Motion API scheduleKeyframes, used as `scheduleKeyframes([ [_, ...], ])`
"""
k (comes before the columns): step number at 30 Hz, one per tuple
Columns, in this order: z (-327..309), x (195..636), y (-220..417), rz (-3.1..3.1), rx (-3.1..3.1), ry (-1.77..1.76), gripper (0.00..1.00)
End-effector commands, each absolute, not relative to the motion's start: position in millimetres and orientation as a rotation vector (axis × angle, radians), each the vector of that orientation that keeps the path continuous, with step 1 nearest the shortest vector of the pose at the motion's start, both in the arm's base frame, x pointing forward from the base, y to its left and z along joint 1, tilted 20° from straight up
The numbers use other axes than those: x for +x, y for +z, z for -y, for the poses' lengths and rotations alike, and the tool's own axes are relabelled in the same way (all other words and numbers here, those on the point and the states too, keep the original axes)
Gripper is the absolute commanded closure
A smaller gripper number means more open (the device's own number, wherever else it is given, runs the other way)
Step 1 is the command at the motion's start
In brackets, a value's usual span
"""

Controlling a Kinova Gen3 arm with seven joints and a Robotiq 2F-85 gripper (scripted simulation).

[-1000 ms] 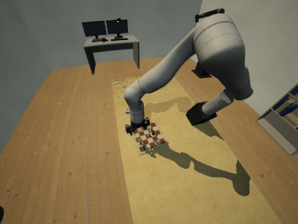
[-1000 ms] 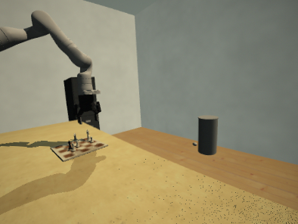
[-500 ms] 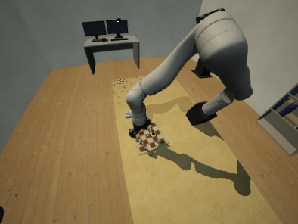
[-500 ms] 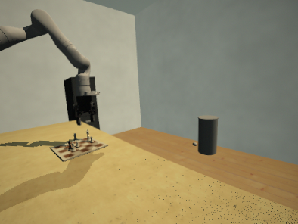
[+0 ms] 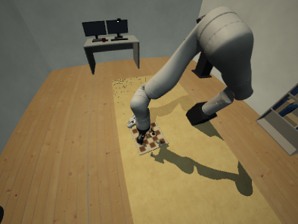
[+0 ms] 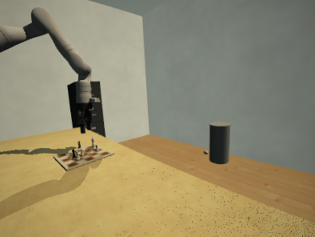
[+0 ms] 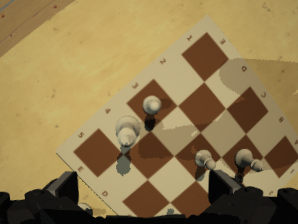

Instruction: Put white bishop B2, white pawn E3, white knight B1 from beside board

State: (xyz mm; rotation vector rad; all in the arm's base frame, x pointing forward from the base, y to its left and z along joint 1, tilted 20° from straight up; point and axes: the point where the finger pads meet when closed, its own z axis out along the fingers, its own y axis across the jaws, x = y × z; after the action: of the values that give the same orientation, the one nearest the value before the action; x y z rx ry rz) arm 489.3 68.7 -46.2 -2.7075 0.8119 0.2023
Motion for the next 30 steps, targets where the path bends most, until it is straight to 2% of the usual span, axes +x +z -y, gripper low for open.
scheduleKeyframes([
  [1,-73.9,487.2,-41.5,-0.677,-2.734,0.173,0.0],
  [30,-133.8,466.8,-17.1,0.928,-2.654,-0.139,0.0],
])
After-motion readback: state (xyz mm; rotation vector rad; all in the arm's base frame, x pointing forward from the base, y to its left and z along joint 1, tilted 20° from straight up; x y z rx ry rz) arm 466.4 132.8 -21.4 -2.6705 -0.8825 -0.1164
